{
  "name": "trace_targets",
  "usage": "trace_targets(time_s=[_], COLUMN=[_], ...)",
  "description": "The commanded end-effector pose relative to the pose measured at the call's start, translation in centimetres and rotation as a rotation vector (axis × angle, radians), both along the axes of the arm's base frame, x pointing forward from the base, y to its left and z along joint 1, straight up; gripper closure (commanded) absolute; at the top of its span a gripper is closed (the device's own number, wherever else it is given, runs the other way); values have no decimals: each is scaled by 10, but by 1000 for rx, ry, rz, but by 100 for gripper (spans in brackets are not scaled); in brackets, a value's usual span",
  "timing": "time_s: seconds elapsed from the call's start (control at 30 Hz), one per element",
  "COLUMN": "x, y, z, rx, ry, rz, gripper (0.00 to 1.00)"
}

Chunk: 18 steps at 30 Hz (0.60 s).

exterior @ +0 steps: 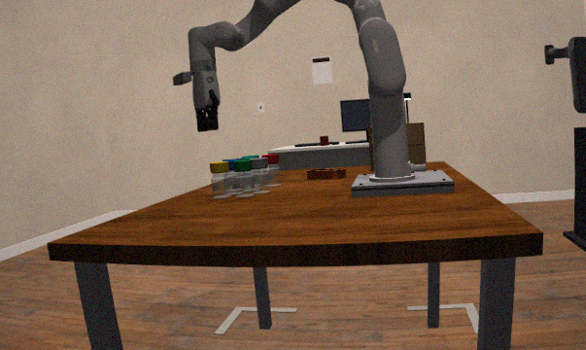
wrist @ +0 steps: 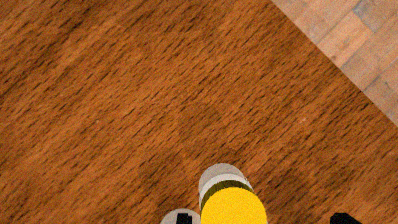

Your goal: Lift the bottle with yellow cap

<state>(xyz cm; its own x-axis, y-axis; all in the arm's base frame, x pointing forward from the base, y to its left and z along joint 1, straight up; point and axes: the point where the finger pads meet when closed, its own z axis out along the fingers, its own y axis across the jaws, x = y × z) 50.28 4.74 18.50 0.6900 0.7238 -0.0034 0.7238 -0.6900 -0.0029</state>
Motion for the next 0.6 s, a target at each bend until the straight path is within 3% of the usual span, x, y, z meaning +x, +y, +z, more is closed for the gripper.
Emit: trace_targets(time_s=[0.0, 0.1, 0.43, 0.57], x=[4, 4, 0, 0], y=[0, 0, 0, 0], z=[-2, -2, -61, -61], rx=[-3, -3, -3, -3], ry=[-12, -12, -10, -10], rz=[1, 1, 6, 6], gripper=[21, 21, 21, 21])
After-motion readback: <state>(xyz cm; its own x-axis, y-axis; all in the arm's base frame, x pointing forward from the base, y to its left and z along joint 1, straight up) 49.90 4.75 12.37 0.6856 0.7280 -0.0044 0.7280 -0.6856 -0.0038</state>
